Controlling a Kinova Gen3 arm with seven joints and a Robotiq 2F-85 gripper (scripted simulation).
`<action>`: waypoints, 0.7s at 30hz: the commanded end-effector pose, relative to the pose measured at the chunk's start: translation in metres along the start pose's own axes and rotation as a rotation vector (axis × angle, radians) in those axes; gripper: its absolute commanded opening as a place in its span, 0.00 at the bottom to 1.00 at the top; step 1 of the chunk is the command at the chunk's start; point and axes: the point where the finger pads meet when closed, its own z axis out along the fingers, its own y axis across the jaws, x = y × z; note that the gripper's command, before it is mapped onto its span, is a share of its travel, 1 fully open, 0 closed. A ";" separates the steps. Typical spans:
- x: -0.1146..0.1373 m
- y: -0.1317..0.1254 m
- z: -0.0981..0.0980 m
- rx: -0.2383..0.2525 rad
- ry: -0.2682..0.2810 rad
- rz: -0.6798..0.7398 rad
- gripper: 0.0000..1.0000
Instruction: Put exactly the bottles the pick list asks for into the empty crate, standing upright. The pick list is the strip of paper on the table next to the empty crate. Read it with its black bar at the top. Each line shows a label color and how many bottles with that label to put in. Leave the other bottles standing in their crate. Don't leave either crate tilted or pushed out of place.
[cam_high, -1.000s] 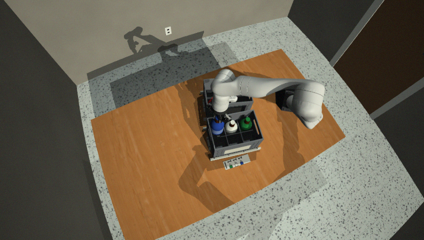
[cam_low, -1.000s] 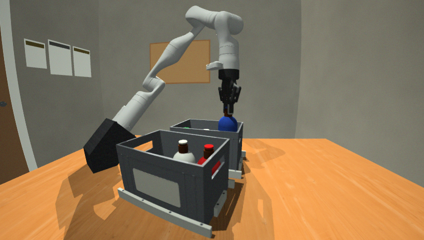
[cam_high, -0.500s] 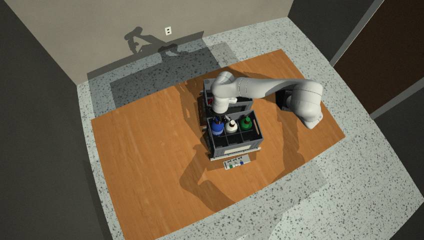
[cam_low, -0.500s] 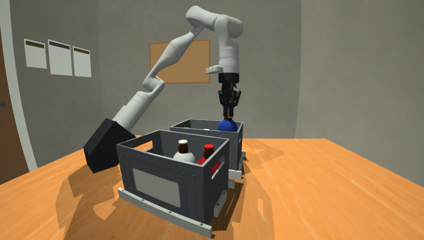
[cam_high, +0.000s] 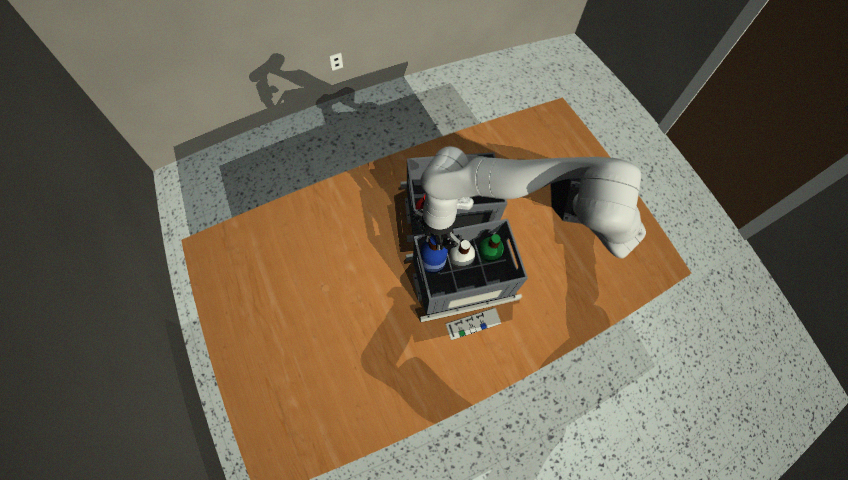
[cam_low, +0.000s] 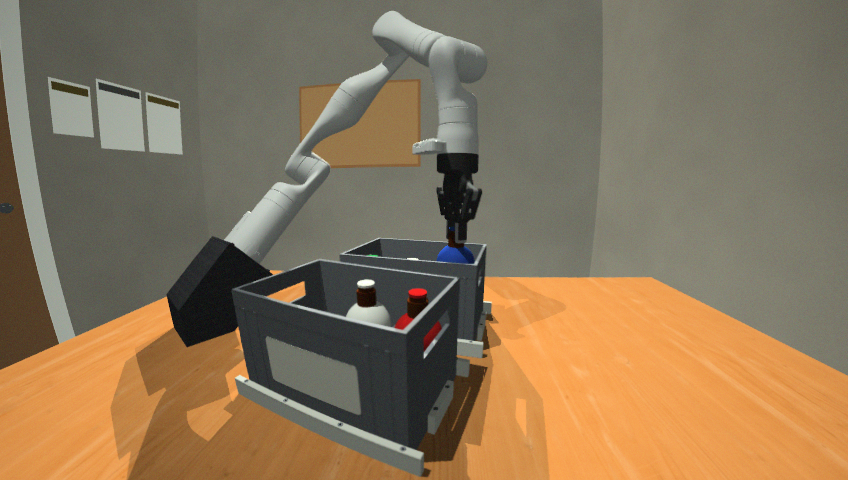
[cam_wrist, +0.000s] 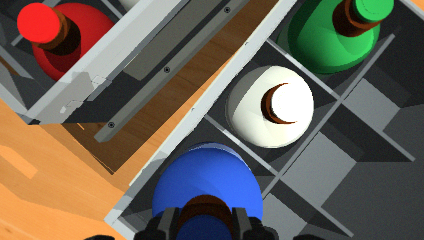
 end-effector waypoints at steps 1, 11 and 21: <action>-0.002 -0.001 0.004 0.001 -0.005 -0.006 0.10; -0.002 -0.001 0.012 0.001 -0.005 -0.006 0.10; -0.002 -0.001 0.022 0.001 -0.005 -0.005 0.10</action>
